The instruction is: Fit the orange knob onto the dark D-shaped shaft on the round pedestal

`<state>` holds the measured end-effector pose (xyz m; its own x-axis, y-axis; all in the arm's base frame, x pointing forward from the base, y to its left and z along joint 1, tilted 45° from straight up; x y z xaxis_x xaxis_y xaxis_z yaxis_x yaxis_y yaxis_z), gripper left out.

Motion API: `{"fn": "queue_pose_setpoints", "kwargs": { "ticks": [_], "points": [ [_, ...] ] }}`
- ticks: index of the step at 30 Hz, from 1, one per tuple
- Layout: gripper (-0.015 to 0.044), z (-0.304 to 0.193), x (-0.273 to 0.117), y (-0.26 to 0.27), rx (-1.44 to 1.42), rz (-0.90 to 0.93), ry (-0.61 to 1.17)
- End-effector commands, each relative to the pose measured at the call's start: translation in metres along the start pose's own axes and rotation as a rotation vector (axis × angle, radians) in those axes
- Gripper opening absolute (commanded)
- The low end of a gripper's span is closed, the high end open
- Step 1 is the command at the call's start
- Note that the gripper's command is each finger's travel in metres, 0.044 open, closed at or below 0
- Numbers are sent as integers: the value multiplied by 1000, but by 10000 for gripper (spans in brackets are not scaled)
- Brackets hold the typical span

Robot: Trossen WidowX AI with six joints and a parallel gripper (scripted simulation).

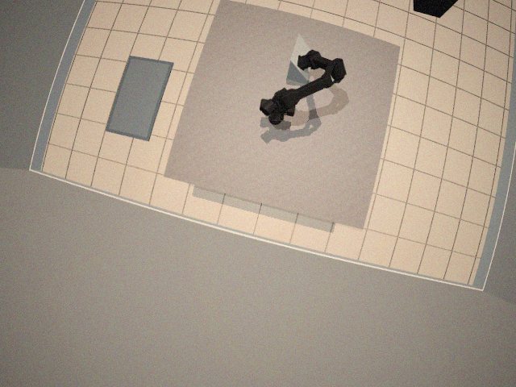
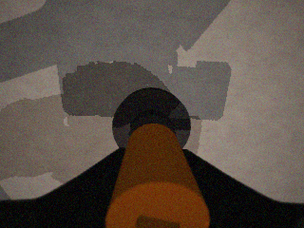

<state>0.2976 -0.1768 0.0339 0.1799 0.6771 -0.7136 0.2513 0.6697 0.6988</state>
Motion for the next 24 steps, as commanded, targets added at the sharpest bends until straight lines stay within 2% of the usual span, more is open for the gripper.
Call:
{"fn": "queue_pose_setpoints", "kwargs": {
  "ticks": [1,24],
  "points": [
    [0,-1,-4,0,14,2,-2],
    [0,-1,0,-1,-38,2,-2]
  ]
}}
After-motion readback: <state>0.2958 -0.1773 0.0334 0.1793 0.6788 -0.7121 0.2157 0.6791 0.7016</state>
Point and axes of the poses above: the point midway between the two fingers, 35 mm back from their tips, its own x axis out along the fingers, its own y axis across the jaws, z = x × y, the point moved 10 cm from there along -x, back along the fingers, and after that the axes turned 13 degrees about x, right-handed, at the moved point
